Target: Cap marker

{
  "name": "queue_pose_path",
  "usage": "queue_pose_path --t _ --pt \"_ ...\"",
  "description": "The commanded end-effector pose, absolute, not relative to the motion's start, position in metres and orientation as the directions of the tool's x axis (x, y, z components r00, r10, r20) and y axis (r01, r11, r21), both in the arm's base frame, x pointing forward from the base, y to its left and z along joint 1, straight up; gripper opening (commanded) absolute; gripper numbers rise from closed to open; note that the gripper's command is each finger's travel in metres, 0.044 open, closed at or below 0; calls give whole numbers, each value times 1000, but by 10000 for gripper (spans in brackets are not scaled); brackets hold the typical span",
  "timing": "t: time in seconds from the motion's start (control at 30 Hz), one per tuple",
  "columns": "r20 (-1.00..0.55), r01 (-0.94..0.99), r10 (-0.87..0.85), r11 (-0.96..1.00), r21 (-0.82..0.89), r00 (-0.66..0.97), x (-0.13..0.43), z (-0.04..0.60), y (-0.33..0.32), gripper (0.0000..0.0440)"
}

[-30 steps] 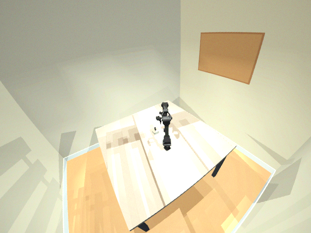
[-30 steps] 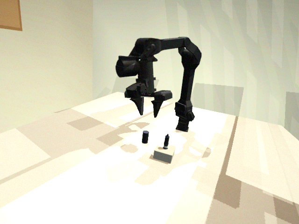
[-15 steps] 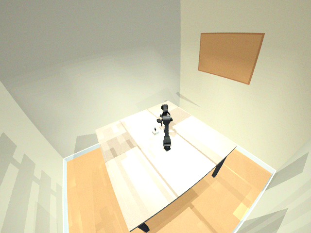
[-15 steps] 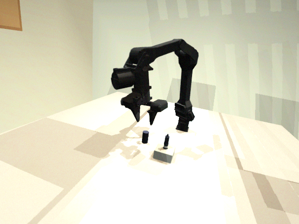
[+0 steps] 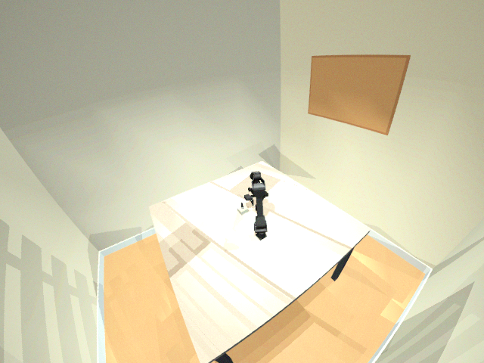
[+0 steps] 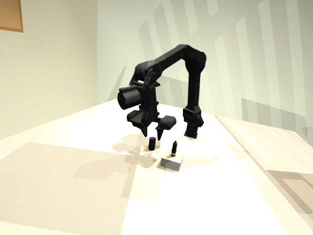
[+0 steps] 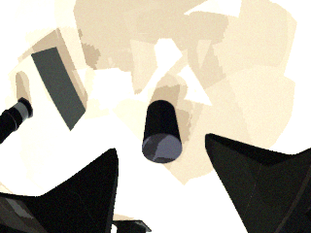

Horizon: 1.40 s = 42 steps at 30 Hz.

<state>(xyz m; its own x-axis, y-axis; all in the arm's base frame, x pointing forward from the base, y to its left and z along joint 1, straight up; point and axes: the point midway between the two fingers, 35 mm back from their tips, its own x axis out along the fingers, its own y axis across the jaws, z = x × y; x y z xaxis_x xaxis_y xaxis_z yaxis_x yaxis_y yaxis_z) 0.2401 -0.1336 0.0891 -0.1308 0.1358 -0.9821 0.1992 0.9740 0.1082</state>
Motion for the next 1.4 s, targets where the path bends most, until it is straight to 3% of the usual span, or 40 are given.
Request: queue_pose_path --t 0.0,0.43,0.67,1.0,1.37 --pt "-980 172 132 979 106 -149 238 78 -131 273" --pt "-982 98 102 991 87 -158 235 58 -129 228" --pt "-988 74 70 995 60 -136 236 65 -129 61" --pt "-998 44 4 999 2 -59 250 97 -135 14" --pt "-1000 23 -14 1000 -14 11 270 132 -119 9"
